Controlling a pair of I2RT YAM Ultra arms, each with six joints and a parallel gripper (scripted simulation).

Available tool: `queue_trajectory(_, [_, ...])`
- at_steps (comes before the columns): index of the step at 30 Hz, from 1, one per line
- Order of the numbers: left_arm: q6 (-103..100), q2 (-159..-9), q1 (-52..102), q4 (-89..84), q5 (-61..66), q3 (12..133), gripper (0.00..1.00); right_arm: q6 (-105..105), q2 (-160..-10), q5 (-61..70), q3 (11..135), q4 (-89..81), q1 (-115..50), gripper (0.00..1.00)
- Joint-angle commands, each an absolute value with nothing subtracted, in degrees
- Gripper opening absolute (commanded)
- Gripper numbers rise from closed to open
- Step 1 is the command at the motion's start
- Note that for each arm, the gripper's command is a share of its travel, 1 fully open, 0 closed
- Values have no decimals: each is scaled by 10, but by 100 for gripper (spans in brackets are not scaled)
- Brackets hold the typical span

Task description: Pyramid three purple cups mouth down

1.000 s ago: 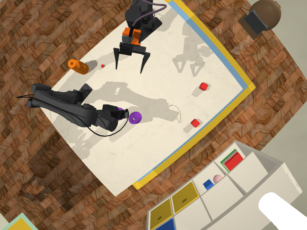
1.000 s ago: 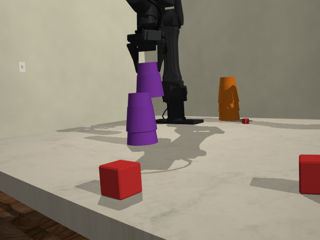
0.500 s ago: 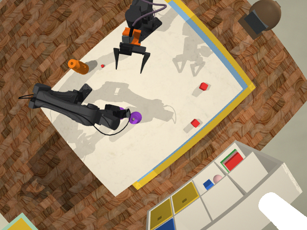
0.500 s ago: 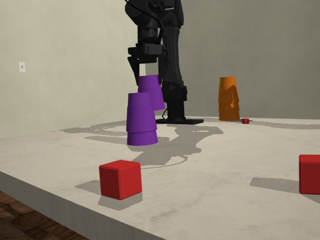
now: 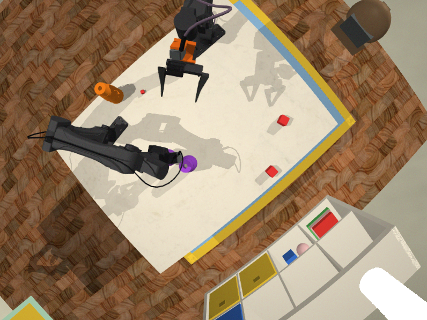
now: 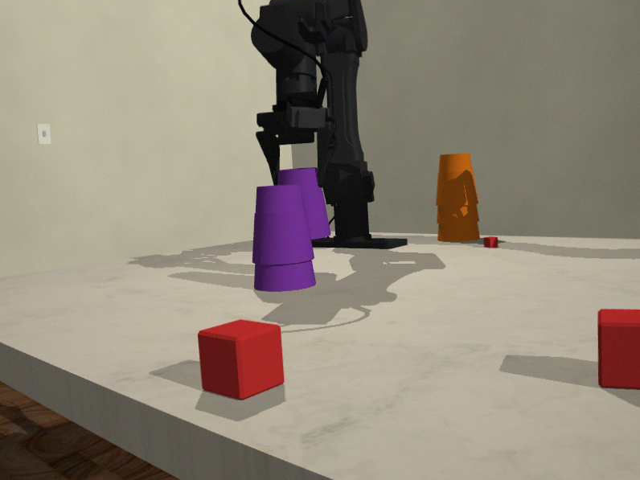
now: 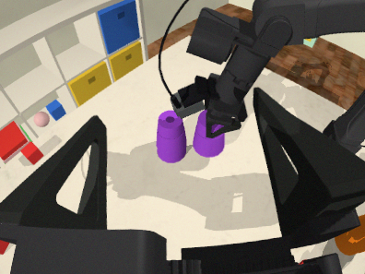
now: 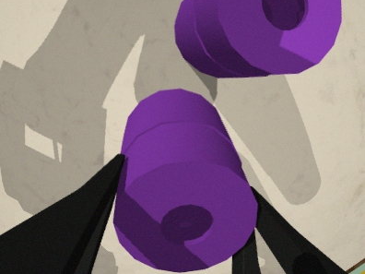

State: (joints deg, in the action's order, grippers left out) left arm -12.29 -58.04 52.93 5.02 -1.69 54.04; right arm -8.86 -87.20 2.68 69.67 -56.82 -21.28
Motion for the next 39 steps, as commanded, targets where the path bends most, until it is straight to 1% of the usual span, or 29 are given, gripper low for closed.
queue_trajectory(1, [-118,-570,533,41,-22,542,100,-83,-858,25,686,-532,-218,0])
queue_trajectory(39, [-118,-570,533,41,-22,542,100,-83,-860,25,637,-475,-218,0])
